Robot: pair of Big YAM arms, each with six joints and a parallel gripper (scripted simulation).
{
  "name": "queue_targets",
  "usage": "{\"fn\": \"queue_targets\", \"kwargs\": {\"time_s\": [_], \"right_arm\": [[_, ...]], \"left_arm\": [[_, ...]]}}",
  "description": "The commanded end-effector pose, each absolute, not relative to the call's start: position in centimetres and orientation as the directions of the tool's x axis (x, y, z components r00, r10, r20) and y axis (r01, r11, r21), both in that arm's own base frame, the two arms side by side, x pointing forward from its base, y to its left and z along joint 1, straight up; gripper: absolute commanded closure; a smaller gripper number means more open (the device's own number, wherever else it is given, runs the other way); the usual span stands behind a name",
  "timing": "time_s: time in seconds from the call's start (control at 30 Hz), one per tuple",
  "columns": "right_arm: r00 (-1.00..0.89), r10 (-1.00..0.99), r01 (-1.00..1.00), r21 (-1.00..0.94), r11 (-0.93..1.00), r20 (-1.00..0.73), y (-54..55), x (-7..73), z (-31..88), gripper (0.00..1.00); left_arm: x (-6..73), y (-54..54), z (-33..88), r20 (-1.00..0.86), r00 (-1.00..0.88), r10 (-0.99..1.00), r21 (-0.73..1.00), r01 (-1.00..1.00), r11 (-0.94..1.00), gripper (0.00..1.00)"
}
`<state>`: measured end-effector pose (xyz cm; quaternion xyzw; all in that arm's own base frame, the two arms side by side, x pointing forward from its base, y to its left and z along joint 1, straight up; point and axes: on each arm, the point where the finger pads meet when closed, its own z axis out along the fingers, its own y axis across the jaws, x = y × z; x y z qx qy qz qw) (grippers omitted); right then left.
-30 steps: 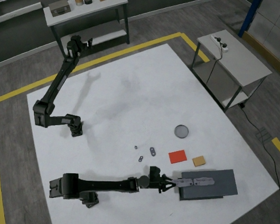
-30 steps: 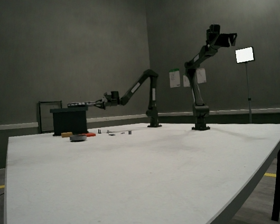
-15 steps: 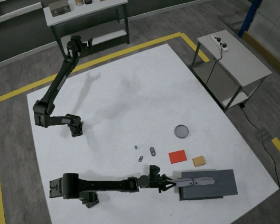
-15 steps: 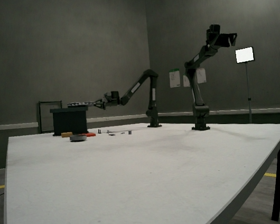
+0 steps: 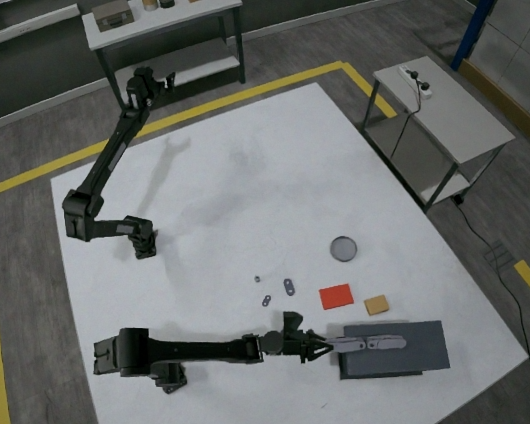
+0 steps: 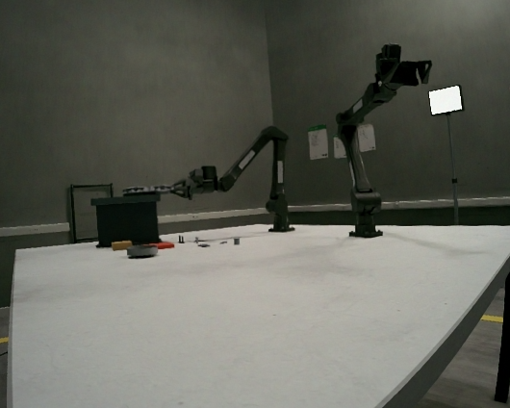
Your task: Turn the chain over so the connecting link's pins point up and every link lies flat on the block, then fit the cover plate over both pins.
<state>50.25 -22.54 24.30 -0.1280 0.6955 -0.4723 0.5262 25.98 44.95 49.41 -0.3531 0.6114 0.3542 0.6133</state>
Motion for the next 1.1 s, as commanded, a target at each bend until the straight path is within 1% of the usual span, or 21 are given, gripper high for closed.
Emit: {"fn": "queue_targets", "kwargs": {"time_s": [0.0, 1.07], "right_arm": [[-0.376, -0.713, 0.354, -0.803, 0.479, -0.591, -22.41, 52.08, 27.54, 0.81], [-0.436, -0.791, 0.288, -0.899, 0.329, -0.429, -22.43, 51.97, 27.86, 0.81]], "left_arm": [[26.44, 44.80, 53.60, -0.997, 0.039, 0.063, -0.002, -0.862, 0.506, 0.00], [26.44, 44.80, 53.60, -0.997, 0.039, 0.063, -0.002, -0.862, 0.506, 0.00]]}}
